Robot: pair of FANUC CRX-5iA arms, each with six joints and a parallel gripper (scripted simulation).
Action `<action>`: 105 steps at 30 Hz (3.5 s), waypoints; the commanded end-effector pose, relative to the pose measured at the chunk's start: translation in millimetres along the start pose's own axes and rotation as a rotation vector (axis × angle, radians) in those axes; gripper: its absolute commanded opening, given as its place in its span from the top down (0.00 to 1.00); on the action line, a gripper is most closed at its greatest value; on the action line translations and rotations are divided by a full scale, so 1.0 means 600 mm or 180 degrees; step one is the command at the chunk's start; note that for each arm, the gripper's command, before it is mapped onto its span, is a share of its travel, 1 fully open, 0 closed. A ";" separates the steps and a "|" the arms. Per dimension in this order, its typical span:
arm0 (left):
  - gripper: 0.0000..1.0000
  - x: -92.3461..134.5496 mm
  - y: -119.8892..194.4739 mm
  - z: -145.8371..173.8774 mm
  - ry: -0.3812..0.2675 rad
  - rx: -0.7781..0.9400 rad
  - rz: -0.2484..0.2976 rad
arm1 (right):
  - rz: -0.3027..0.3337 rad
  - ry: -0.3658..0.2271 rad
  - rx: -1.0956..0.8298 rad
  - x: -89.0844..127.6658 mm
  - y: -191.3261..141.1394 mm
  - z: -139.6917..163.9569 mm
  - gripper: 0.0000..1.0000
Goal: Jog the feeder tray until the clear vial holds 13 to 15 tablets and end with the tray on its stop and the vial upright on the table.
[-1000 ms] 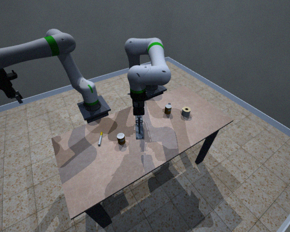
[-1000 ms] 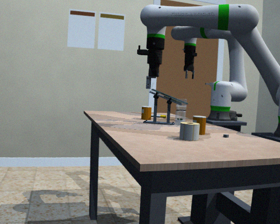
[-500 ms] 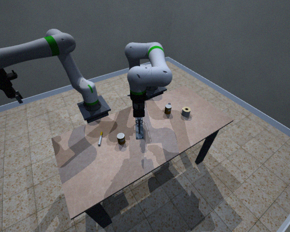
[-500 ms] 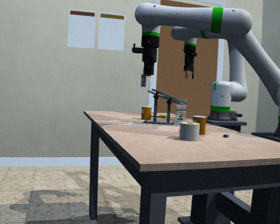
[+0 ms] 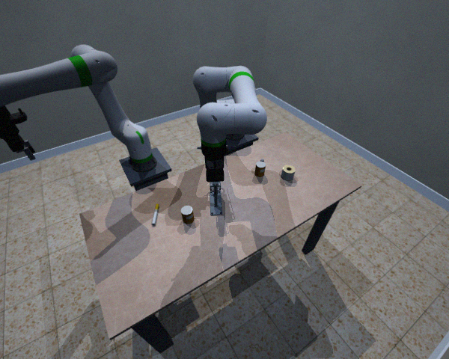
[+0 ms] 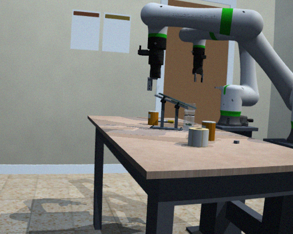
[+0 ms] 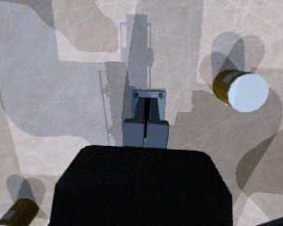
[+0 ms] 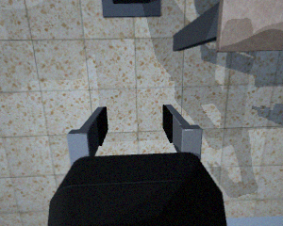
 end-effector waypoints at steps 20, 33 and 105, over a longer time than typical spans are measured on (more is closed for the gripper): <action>1.00 0.000 0.001 -0.010 0.0010 0.0000 -0.0003 | 0.0000 -0.0007 0.0000 0.002 0.000 0.000 0.00; 1.00 -0.011 0.003 -0.043 0.0010 0.0000 -0.0003 | 0.0000 -0.0007 0.0000 0.002 0.000 0.000 0.00; 1.00 -0.010 0.003 -0.040 0.0010 0.0000 -0.0003 | 0.0000 -0.0007 0.0000 0.002 0.000 0.000 0.00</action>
Point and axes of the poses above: on each arm, the point where the finger pads meet when closed, its own x axis back along the fingers, its own y axis across the jaws, z = x × y, the point moved 3 cm from there along x, back along the fingers, and after that the axes turned 3 degrees about -x, right-handed, at the moved point
